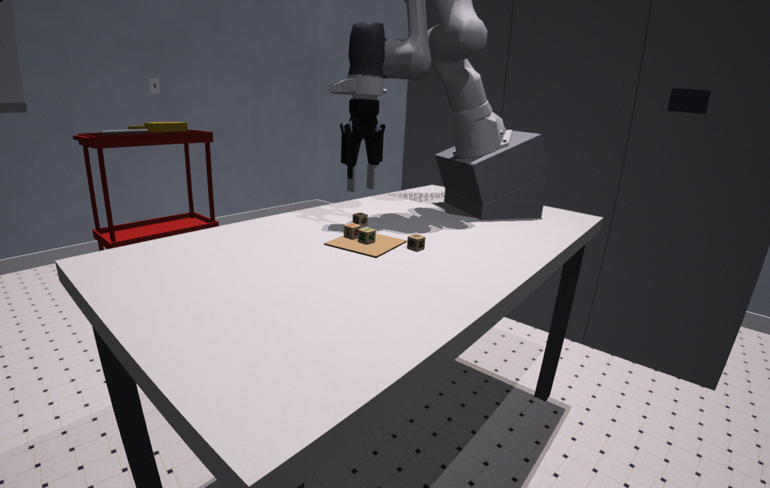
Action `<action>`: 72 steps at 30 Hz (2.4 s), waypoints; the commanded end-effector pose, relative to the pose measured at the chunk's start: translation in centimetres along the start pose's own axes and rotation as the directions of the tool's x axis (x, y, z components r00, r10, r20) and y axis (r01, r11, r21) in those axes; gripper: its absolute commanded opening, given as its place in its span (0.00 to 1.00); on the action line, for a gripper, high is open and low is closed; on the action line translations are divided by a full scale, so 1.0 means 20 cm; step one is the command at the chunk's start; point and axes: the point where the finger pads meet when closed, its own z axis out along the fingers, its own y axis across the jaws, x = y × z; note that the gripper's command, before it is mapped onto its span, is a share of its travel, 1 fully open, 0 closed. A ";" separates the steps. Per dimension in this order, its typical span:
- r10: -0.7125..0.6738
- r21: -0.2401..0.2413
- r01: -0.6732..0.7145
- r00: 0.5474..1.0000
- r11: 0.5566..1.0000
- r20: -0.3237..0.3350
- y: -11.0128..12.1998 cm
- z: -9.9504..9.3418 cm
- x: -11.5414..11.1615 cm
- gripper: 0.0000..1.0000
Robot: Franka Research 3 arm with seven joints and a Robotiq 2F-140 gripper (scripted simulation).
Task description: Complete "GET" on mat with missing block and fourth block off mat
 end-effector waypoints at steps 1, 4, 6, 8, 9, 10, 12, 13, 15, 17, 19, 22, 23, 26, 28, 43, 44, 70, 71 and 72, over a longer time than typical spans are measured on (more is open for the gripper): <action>-0.011 0.002 0.011 1.000 1.000 0.002 -0.01 0.00 0.00 0.40; -0.011 0.002 0.011 1.000 1.000 0.002 -0.01 0.00 0.00 0.40; -0.011 0.002 0.011 1.000 1.000 0.002 -0.01 0.00 0.00 0.40; -0.011 0.002 0.011 1.000 1.000 0.002 -0.01 0.00 0.00 0.40; -0.011 0.002 0.011 1.000 1.000 0.002 -0.01 0.00 0.00 0.40; -0.011 0.002 0.011 1.000 1.000 0.002 -0.01 0.00 0.00 0.40; -0.011 0.002 0.011 1.000 1.000 0.002 -0.01 0.00 0.00 0.40; -0.011 0.002 0.011 1.000 1.000 0.002 -0.01 0.00 0.00 0.40; -0.011 0.002 0.011 1.000 1.000 0.002 -0.01 0.00 0.00 0.40; -0.011 0.002 0.011 1.000 1.000 0.002 -0.01 0.00 0.00 0.40; -0.011 0.002 0.011 1.000 1.000 0.001 -0.01 0.01 0.00 0.40; -0.011 0.002 0.011 1.000 1.000 0.000 -0.01 0.01 0.00 0.40; -0.011 0.002 0.011 1.000 1.000 0.000 -0.01 0.01 0.00 0.40; -0.011 0.003 0.011 1.000 1.000 0.000 -0.01 0.02 0.00 0.40; -0.011 0.002 0.011 1.000 1.000 0.000 -0.01 0.04 0.00 0.40; -0.011 0.002 0.011 1.000 1.000 0.000 -0.01 0.14 0.00 0.40; -0.011 0.003 0.011 1.000 1.000 0.000 -0.01 0.15 0.00 0.40; -0.011 0.003 0.011 1.000 1.000 0.000 -0.01 0.26 0.00 0.40; -0.011 0.003 0.011 1.000 1.000 0.000 -0.01 0.26 0.00 0.40; -0.011 0.003 0.011 1.000 1.000 0.000 -0.01 0.26 0.00 0.40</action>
